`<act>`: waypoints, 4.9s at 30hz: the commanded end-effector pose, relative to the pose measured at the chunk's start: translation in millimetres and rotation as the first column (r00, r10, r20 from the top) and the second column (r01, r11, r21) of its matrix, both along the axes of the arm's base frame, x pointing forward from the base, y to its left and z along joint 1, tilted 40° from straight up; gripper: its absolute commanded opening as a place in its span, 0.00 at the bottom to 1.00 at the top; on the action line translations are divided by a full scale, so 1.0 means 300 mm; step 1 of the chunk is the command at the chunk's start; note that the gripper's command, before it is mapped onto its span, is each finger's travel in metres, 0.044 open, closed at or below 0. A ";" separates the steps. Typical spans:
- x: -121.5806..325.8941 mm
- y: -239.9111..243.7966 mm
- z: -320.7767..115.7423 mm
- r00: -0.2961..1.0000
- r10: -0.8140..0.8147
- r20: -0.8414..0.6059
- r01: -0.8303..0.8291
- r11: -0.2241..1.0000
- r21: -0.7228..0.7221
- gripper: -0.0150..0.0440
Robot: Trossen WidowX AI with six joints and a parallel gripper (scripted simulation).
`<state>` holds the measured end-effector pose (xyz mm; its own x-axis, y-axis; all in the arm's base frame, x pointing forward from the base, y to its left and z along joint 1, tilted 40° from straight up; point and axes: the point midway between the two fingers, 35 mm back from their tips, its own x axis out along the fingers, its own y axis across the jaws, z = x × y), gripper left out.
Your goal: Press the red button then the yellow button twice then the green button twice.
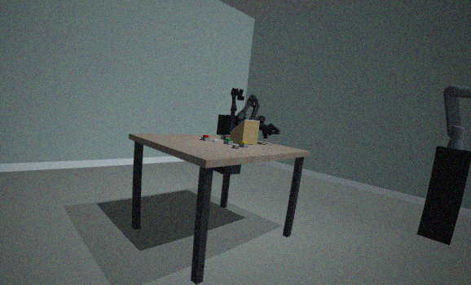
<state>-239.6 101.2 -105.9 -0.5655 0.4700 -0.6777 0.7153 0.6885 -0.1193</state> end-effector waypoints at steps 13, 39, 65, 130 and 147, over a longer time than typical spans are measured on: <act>0.241 0.456 -0.030 0.536 -0.842 -0.064 0.798 0.530 -0.285 0.93; 1.462 0.516 0.253 -0.984 0.176 -0.005 -0.133 -0.763 -0.633 0.93; 1.733 -0.437 0.728 0.285 0.958 -0.018 -0.563 0.152 -0.812 0.89; 1.771 -0.630 0.504 0.284 0.958 -0.020 -0.554 0.147 -0.819 0.29; 1.735 -0.415 0.724 0.284 0.959 -0.012 -0.560 0.156 -0.814 0.29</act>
